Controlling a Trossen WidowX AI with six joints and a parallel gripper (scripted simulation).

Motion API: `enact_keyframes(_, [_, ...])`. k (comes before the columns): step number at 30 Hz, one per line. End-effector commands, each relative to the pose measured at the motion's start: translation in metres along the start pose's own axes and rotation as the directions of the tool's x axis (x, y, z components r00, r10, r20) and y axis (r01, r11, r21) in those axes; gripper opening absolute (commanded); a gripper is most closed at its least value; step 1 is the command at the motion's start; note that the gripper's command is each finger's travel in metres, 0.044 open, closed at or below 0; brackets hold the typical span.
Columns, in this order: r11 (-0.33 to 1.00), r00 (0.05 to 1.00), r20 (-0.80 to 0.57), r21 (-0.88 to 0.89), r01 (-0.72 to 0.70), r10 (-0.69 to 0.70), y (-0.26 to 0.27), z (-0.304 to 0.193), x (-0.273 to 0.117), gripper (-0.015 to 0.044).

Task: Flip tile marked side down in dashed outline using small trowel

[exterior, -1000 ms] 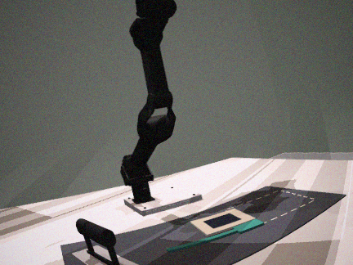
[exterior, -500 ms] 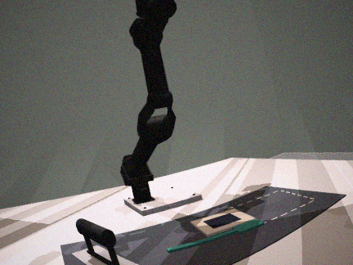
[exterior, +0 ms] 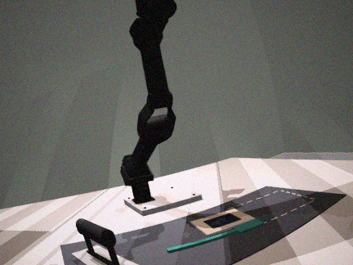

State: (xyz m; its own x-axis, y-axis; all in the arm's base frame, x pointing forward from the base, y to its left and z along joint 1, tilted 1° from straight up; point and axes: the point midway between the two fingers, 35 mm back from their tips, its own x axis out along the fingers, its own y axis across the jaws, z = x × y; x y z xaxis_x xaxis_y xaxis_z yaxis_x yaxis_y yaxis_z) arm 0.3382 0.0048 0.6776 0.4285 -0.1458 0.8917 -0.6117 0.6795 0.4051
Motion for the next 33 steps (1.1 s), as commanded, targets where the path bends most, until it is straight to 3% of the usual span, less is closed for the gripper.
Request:
enact_keyframes(1, [1.0, 1.0, 0.0, 0.0, 0.0, 0.0, 0.0, 0.0, 0.0, 0.0079])
enact_keyframes(2, [1.0, 1.0, 0.0, 0.0, 0.0, 0.0, 0.0, 0.0, 0.0, 0.01])
enact_keyframes(23, [1.0, 1.0, 0.0, 0.0, 0.0, 0.0, -0.0002, -0.0001, 0.0, 0.01])
enact_keyframes(27, [1.0, 1.0, 0.0, 0.0, 0.0, 0.0, -0.0002, -0.0001, 0.0, 0.0])
enact_keyframes(33, [1.0, 1.0, 0.0, 0.0, 0.0, 0.0, -0.0002, -0.0001, 0.0, 0.0])
